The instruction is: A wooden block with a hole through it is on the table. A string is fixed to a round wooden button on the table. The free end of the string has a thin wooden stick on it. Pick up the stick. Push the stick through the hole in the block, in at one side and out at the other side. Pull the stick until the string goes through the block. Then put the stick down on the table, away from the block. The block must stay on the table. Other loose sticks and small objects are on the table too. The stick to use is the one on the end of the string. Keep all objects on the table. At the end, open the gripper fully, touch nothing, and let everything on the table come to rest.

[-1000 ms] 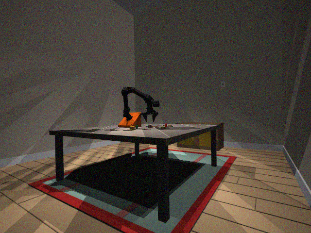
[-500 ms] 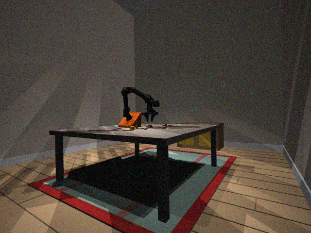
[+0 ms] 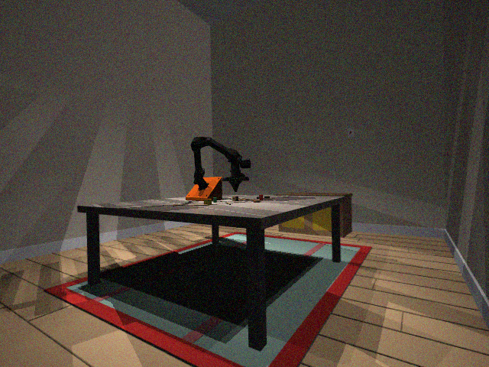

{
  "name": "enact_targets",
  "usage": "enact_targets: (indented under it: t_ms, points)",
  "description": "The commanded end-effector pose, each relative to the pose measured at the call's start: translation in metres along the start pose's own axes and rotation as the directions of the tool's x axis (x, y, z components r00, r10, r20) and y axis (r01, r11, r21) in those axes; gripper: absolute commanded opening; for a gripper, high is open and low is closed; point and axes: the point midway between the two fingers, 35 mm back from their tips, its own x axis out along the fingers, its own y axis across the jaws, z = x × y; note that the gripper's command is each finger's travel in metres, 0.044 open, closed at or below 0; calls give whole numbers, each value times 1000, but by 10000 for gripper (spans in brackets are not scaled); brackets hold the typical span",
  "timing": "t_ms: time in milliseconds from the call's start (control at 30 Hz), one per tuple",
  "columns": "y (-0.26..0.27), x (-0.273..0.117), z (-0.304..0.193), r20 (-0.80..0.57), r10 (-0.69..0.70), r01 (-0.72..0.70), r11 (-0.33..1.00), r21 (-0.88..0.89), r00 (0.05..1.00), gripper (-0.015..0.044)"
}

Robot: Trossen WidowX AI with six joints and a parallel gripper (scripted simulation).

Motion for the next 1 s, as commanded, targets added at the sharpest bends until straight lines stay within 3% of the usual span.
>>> enact_targets:
  t_ms: [0, 400, 700, 767, 967]
  points:
    - [0, 0, 0, 0, 0, 0, 1000, 0, 1000, 0]
    - [0, 0, 0, 0, 0, 0, 1000, 0, 1000, 0]
    - [0, 0, 0, 0, 0, 0, 1000, 0, 1000, 236]
    - [0, 0, 0, 0, 0, 0, 1000, 0, 1000, 237]
    - [0, 0, 0, 0, 0, 0, 1000, 0, 1000, 79]
